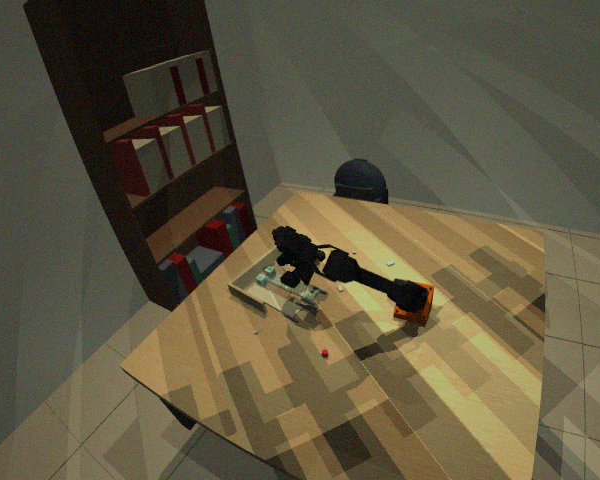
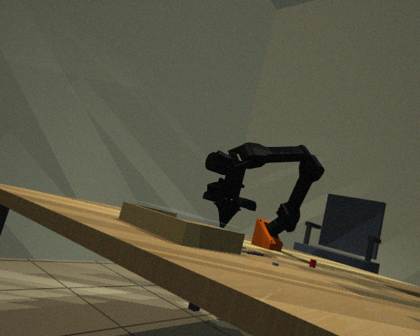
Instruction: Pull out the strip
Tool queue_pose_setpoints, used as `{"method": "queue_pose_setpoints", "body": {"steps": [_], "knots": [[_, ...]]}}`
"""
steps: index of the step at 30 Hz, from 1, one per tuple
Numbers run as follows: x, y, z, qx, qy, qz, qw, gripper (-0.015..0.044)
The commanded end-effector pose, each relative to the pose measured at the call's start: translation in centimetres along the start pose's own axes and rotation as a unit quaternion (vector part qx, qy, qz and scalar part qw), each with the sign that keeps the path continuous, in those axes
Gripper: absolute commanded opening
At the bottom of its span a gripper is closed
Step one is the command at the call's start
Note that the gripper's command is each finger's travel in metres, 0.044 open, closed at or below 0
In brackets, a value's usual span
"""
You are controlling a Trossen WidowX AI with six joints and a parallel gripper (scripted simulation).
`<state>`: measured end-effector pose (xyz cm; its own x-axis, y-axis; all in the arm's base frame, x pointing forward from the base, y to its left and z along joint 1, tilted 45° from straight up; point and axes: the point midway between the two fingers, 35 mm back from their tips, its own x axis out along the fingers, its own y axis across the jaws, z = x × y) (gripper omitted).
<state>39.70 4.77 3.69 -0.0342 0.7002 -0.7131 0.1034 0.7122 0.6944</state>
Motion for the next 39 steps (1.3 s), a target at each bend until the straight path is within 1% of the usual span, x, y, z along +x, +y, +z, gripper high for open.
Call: {"method": "queue_pose_setpoints", "body": {"steps": [1, 21, 39], "knots": [[0.8, 0.0, -0.1, 0.004, 0.003, 0.002, 1.0, 0.0], [4.0, 0.0, -0.3, 0.004, 0.003, 0.004, 1.0, 0.0], [4.2, 0.0, -0.3, 0.004, 0.003, 0.004, 1.0, 0.0]]}}
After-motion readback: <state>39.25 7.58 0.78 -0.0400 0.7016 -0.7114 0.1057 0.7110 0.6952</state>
